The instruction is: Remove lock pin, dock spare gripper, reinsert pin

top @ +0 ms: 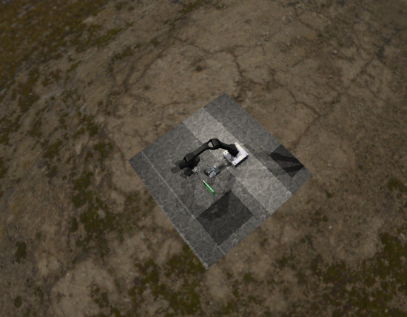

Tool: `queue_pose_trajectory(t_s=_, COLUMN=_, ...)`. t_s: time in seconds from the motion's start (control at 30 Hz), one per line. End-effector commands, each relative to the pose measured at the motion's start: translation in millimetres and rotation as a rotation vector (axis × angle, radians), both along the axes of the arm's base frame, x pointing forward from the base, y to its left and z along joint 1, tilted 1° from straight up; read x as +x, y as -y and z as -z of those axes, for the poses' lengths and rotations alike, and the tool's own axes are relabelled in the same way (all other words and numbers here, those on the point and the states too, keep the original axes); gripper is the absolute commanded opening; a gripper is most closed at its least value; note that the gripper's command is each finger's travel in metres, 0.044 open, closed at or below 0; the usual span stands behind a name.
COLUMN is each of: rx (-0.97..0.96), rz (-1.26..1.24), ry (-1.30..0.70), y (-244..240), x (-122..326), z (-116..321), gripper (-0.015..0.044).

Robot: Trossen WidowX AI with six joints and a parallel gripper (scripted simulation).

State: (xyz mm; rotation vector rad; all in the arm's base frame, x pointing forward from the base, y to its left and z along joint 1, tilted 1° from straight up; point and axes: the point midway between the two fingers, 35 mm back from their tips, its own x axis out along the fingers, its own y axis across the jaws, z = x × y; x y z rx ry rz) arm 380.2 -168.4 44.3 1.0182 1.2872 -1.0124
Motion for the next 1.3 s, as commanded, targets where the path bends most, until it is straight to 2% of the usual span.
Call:
queue_pose_trajectory(t_s=0.0, rx=-0.001, rz=0.096, ry=0.011, y=-0.6, x=0.2, z=-3.9, gripper=0.0)
queue_pose_trajectory(t_s=1.27, rx=0.028, rz=1.034, ry=0.029, y=-8.3, x=-6.9, z=-5.8, gripper=0.0)
